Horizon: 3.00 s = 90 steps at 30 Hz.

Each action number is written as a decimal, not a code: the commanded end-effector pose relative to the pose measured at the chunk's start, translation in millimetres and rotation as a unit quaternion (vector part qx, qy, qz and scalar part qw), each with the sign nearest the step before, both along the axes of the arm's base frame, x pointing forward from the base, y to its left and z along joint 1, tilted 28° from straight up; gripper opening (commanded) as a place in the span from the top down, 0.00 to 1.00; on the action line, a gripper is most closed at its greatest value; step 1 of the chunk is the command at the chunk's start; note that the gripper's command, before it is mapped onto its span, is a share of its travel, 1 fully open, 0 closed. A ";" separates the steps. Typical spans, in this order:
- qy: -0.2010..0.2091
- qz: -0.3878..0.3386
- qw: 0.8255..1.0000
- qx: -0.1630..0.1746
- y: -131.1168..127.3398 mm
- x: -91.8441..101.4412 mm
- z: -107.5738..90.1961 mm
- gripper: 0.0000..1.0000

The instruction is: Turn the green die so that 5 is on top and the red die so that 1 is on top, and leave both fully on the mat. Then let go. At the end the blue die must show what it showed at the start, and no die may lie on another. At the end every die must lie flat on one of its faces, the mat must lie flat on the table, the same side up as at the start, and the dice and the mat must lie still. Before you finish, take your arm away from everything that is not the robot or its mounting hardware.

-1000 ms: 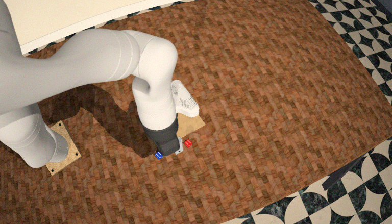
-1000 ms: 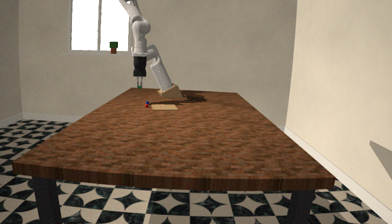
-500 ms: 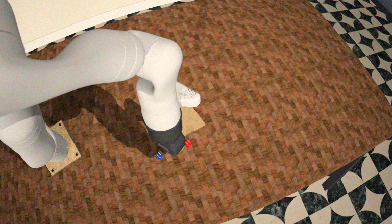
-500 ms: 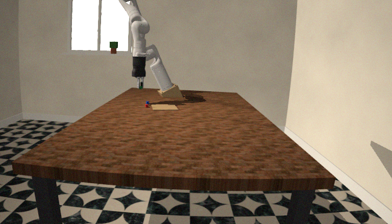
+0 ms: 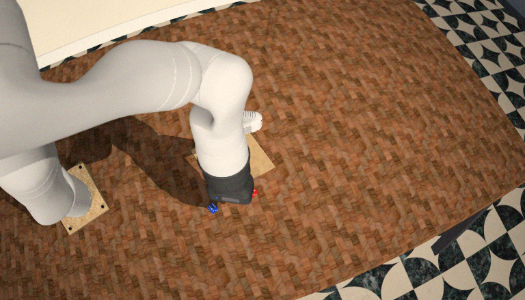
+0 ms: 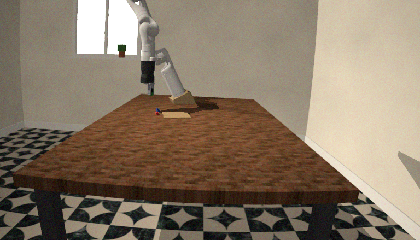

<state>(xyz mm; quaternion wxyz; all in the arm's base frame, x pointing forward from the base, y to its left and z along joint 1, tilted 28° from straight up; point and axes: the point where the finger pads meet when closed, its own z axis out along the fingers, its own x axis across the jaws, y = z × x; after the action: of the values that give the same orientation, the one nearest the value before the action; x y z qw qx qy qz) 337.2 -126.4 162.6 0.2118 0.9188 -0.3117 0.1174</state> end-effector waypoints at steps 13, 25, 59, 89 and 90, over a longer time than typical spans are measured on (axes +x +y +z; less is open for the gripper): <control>0.093 0.174 0.980 -0.014 -4.9 -1.9 -0.4 0.66; 0.158 0.299 0.941 -0.026 -9.0 -4.3 0.2 0.66; 0.251 0.479 0.840 -0.042 -19.6 -8.0 3.1 0.66; 0.257 0.484 0.835 -0.056 -20.4 -9.1 2.9 0.66; 0.257 0.484 0.835 -0.056 -20.4 -9.1 2.9 0.66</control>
<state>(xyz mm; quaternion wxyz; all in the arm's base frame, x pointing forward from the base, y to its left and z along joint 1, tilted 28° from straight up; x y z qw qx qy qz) 328.1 -148.8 165.6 0.2505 0.9371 0.2422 -0.0189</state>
